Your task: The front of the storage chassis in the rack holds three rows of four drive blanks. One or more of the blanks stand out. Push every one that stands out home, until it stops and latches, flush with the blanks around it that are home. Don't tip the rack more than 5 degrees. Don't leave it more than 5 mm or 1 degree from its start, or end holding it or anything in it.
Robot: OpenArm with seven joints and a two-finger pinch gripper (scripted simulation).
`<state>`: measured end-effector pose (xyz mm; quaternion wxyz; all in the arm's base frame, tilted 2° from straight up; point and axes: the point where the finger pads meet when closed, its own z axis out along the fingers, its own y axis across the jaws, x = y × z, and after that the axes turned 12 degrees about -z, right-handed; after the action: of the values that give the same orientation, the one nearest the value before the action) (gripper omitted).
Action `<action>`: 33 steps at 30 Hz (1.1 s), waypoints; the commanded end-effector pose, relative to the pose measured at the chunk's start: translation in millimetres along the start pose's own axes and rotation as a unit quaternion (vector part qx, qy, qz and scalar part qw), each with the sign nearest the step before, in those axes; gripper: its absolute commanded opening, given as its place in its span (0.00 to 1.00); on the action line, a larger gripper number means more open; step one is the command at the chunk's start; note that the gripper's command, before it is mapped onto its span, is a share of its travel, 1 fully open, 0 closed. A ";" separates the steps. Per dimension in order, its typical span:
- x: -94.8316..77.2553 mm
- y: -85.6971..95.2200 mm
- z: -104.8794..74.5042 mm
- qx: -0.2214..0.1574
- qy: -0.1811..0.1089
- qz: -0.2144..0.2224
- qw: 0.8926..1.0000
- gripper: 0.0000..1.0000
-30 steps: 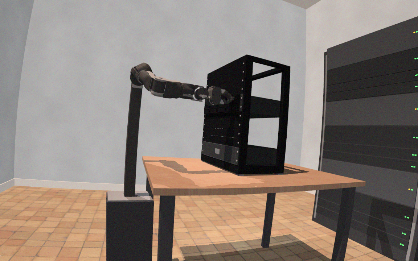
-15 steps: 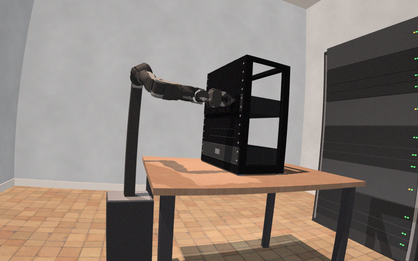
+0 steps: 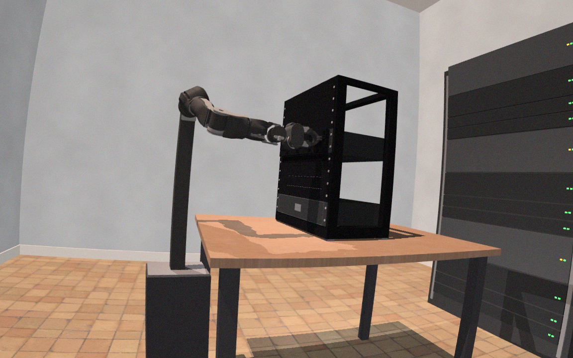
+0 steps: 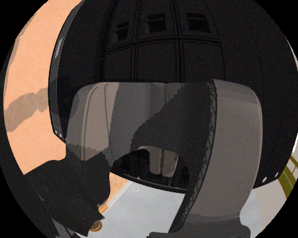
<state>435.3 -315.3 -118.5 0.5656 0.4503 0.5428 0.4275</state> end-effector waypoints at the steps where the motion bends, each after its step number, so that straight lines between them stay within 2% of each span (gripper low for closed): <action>1: 5.9 -10.0 0.9 0.020 0.005 0.003 1.000 0.00; 20: 7.0 -7.7 -3.2 0.017 0.007 0.002 1.000 0.00; 26: 7.2 -8.2 -16.7 0.017 0.007 0.002 1.000 0.00; 33: 7.7 -9.2 -42.8 0.017 0.006 0.002 1.000 0.00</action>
<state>392.1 -305.0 -137.3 0.5441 0.4578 0.5660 0.4173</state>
